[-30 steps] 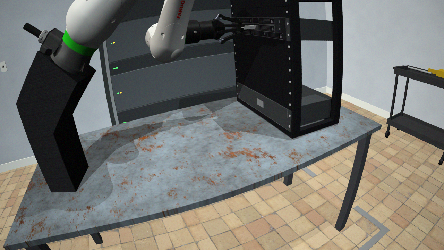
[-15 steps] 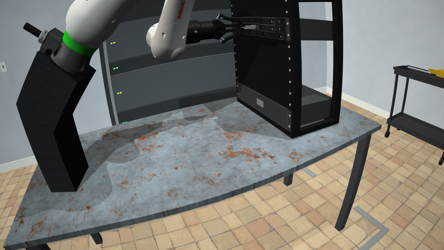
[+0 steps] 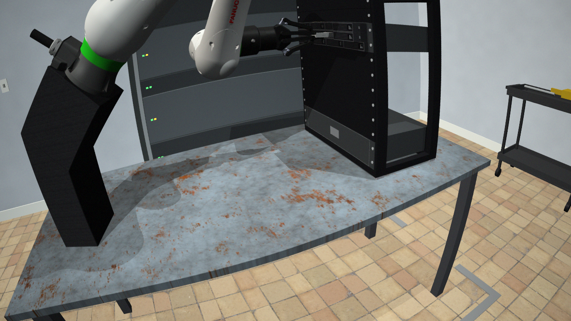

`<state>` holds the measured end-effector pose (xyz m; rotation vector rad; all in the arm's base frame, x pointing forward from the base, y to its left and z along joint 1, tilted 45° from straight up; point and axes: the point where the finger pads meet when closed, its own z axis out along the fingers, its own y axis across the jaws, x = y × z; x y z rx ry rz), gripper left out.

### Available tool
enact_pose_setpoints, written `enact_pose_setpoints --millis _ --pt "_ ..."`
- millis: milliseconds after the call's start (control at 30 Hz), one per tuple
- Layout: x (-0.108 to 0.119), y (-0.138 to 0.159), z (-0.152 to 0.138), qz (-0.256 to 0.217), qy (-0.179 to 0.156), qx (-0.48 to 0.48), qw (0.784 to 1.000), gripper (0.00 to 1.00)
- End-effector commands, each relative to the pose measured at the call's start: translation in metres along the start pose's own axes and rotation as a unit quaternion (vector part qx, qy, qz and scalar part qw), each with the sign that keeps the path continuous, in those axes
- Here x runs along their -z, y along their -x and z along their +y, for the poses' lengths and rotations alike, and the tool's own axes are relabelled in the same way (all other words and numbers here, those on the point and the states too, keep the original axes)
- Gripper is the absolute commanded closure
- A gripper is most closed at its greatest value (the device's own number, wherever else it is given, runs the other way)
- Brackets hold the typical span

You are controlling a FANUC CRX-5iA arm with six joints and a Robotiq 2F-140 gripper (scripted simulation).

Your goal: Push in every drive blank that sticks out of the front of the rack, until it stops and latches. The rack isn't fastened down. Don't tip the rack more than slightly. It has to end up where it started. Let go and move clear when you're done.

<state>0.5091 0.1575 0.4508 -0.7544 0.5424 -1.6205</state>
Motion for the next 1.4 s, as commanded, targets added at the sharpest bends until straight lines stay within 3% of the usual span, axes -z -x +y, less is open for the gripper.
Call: enact_pose_setpoints --millis 0,1367 --pt "-0.0002 0.0 -0.0006 0.0 -0.001 0.0 1.0 0.9" --pt "-0.0065 0.0 -0.0006 0.0 -0.001 0.0 1.0 0.9"
